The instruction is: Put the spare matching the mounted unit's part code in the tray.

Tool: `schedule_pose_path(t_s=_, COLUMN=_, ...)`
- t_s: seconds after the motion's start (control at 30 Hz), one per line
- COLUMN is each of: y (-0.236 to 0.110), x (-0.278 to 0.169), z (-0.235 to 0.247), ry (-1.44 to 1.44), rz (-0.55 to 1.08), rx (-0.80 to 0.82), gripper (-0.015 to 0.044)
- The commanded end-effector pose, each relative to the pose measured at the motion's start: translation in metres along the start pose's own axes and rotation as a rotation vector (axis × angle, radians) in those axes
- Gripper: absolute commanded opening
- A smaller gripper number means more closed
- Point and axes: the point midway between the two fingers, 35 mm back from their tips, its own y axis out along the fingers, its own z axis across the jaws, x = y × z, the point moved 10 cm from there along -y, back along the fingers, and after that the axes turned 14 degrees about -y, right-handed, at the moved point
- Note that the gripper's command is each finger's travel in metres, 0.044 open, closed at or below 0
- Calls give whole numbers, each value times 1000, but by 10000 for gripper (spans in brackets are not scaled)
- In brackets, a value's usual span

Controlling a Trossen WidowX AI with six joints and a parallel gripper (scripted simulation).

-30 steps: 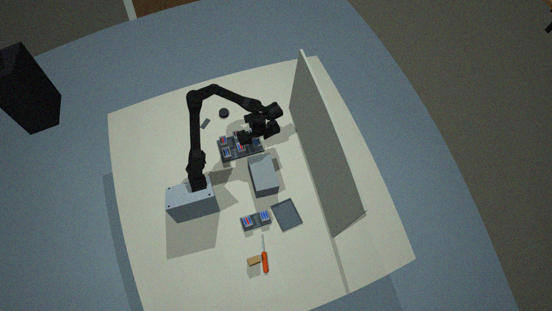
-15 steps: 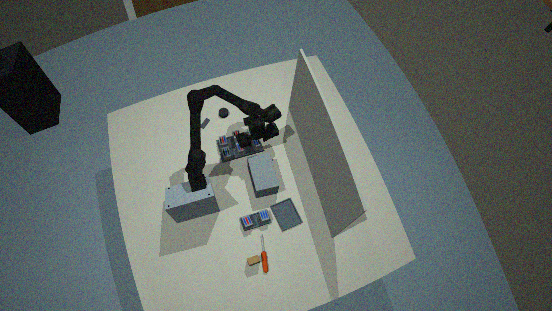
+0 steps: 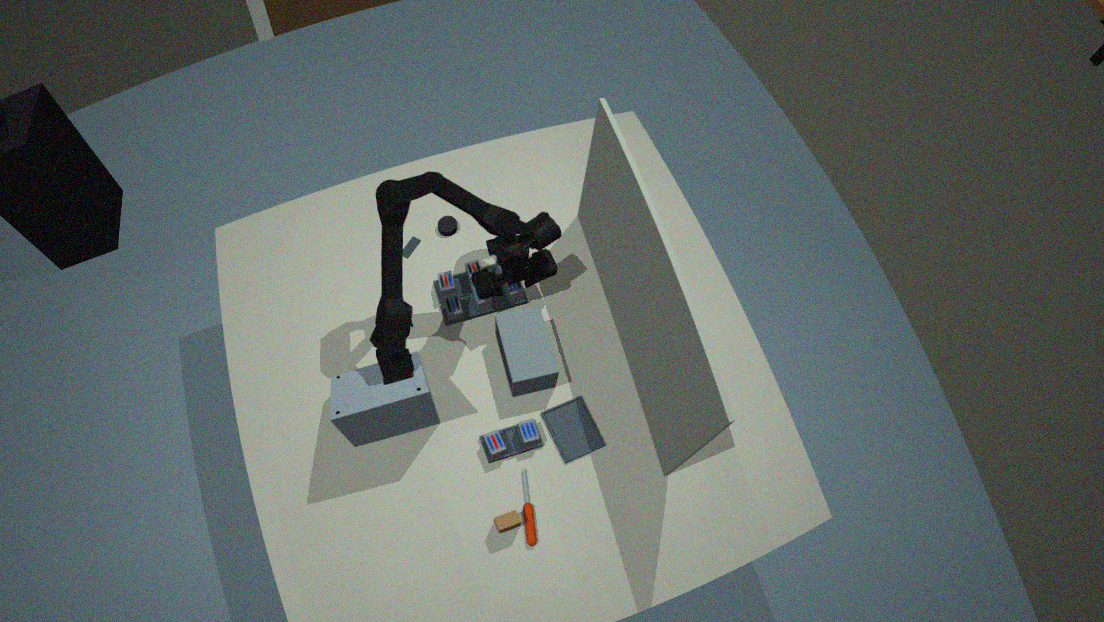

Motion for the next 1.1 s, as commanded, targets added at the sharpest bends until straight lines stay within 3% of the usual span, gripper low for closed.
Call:
schedule_pose_path(t_s=0.0, y=1, x=0, z=0, ry=5, rz=6, rx=1, gripper=300)
schedule_pose_path(t_s=0.17, y=0, x=0, z=0, ry=0, rz=0, rx=0, gripper=169)
schedule_pose_path(t_s=0.4, y=0, x=0, z=0, ry=0, rz=0, rx=0, gripper=122)
schedule_pose_path(t_s=0.57, y=0, x=0, z=0, ry=0, rz=0, rx=0, gripper=0)
schedule_pose_path(t_s=0.83, y=-1, x=0, z=0, ry=0, rz=0, rx=0, gripper=0)
schedule_pose_path(t_s=1.07, y=-42, x=-1, z=-2, ry=2, rz=9, rx=2, gripper=0)
